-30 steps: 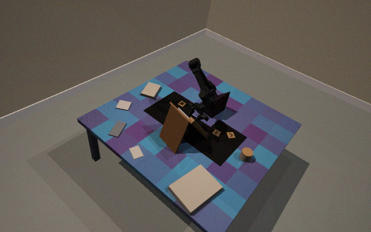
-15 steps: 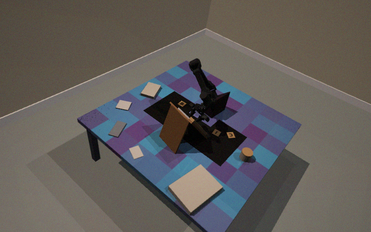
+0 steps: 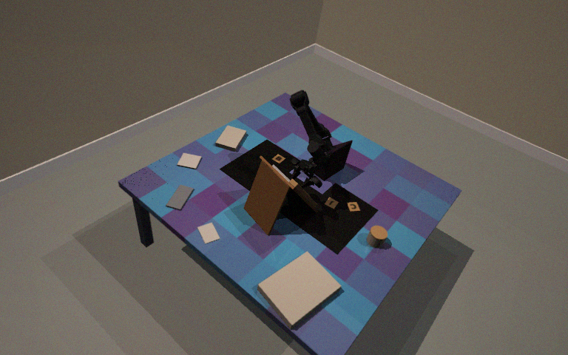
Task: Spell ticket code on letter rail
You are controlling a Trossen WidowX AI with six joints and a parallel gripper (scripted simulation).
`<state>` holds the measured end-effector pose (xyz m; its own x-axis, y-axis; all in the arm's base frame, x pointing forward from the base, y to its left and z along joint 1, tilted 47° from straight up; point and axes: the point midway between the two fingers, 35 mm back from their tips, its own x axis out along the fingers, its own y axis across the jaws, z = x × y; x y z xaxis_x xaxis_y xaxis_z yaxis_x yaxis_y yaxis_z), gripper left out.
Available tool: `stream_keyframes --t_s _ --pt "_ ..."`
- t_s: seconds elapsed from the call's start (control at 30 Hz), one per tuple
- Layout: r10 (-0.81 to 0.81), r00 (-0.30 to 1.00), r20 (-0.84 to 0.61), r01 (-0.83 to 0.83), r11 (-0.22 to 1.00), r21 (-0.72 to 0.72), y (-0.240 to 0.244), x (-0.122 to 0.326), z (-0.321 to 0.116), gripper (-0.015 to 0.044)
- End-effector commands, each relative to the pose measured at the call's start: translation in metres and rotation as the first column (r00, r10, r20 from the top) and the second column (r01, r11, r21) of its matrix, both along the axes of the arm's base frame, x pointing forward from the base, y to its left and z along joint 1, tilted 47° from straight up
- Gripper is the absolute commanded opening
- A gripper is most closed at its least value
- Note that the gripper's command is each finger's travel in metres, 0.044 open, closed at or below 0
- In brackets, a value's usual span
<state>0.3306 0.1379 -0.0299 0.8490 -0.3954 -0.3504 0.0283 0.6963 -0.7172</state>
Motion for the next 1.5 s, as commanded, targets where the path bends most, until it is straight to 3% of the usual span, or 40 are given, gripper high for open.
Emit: stream_keyframes --t_s 0.0,0.27,0.63,1.47 --pt "-0.003 1.000 0.005 0.003 1.000 0.004 0.003 0.001 -0.002 0.0000" --pt "-0.003 1.000 0.005 0.003 1.000 0.004 0.005 0.001 -0.004 0.0000" --pt "-0.003 1.000 0.004 0.003 1.000 0.004 0.005 -0.003 -0.002 0.0289" --pt "-0.003 1.000 0.004 0.003 1.000 0.005 0.013 -0.018 0.002 0.0295"
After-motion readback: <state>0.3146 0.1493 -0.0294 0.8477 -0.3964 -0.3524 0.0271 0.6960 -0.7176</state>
